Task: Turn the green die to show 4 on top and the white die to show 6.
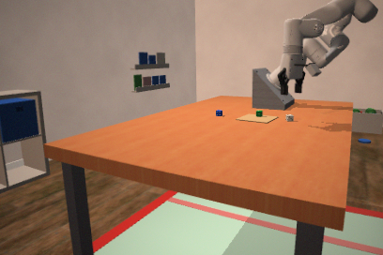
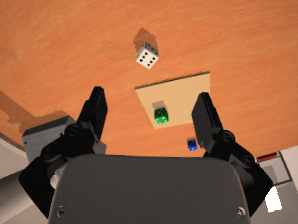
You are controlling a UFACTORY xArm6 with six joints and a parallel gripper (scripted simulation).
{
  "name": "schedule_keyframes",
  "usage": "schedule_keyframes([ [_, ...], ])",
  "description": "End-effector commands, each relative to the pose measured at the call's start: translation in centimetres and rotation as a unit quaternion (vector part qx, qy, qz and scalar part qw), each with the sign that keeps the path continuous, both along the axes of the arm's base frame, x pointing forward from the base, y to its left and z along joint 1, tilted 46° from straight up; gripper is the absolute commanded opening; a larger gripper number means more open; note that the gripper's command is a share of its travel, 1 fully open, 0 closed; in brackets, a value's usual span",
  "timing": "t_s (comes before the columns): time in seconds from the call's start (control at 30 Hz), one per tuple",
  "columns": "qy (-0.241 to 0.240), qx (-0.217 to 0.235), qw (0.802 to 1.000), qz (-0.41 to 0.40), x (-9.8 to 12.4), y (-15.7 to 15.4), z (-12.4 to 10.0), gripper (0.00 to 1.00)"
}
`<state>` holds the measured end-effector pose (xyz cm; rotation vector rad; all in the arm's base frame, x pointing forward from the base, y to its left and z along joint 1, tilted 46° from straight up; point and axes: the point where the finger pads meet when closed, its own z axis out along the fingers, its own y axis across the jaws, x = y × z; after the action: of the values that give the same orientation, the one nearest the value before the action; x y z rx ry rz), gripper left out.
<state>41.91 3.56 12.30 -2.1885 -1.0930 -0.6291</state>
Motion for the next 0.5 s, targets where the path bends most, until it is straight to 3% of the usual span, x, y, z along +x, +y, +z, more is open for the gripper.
schedule_keyframes([
  [0.0,-0.065,-0.009,0.996,0.058,0.01,0.17,-0.19,1.0],
  [0.33,-0.162,-0.03,0.974,0.156,-0.14,0.57,-0.65,1.0],
  [0.43,-0.164,-0.03,0.973,0.158,-0.15,0.58,-0.66,1.0],
  [0.47,-0.189,-0.036,0.964,0.183,-0.19,0.68,-0.78,1.0],
])
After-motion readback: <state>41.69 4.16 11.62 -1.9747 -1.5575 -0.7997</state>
